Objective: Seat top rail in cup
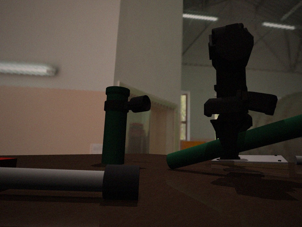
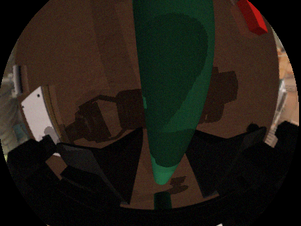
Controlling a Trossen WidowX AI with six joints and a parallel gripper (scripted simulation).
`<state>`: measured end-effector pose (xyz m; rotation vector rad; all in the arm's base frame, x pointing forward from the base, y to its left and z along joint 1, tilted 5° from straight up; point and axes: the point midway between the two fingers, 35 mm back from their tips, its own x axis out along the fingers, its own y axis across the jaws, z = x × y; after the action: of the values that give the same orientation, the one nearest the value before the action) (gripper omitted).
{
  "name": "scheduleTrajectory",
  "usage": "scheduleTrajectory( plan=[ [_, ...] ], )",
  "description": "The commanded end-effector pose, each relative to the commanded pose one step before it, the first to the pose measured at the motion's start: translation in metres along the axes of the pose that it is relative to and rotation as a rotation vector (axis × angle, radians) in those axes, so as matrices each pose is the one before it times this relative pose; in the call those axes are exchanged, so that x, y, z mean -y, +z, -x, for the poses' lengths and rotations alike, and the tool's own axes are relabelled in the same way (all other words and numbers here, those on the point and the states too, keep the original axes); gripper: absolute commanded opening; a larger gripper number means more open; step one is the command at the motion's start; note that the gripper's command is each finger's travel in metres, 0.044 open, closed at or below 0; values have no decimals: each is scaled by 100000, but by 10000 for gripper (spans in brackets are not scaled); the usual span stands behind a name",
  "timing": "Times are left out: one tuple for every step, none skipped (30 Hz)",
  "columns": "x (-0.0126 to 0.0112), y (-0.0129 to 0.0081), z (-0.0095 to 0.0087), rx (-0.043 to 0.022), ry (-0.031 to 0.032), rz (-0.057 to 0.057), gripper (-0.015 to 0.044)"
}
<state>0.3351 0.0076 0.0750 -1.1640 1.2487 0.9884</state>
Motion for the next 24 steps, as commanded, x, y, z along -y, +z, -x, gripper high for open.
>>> scheduleTrajectory(
  plan=[
    [-145,68,-33,403,638,451,183],
    [0,0,0,0,0,0,176],
    [0,0,0,0,0,0,170],
    [0,0,0,0,0,0,163],
    [0,0,0,0,0,0,156],
    [0,0,0,0,0,0,150],
    [0,0,0,0,0,0,143],
    [0,0,0,0,0,0,136],
    [0,0,0,0,0,0,130],
    [14,-5,43,0,-1,0,103],
    [23,-9,69,0,-2,0,77],
    [33,-13,104,-1,-3,0,51],
    [46,-19,147,-1,-4,0,25],
    [30,-12,95,-1,-2,0,0],
    [18,-8,58,0,-1,0,0],
    [7,-3,21,0,-1,0,0],
    [14,-30,55,-246,7,11,0],
    [28,-62,112,-494,11,8,0],
    [43,-93,171,-756,11,38,0],
    [55,-121,224,-965,5,-6,0],
    [61,-151,269,-1187,30,64,0],
    [68,-182,317,-1391,33,79,0],
    [69,-205,346,-1520,27,51,0],
    [67,-213,354,-1534,28,100,0]
  ],
)
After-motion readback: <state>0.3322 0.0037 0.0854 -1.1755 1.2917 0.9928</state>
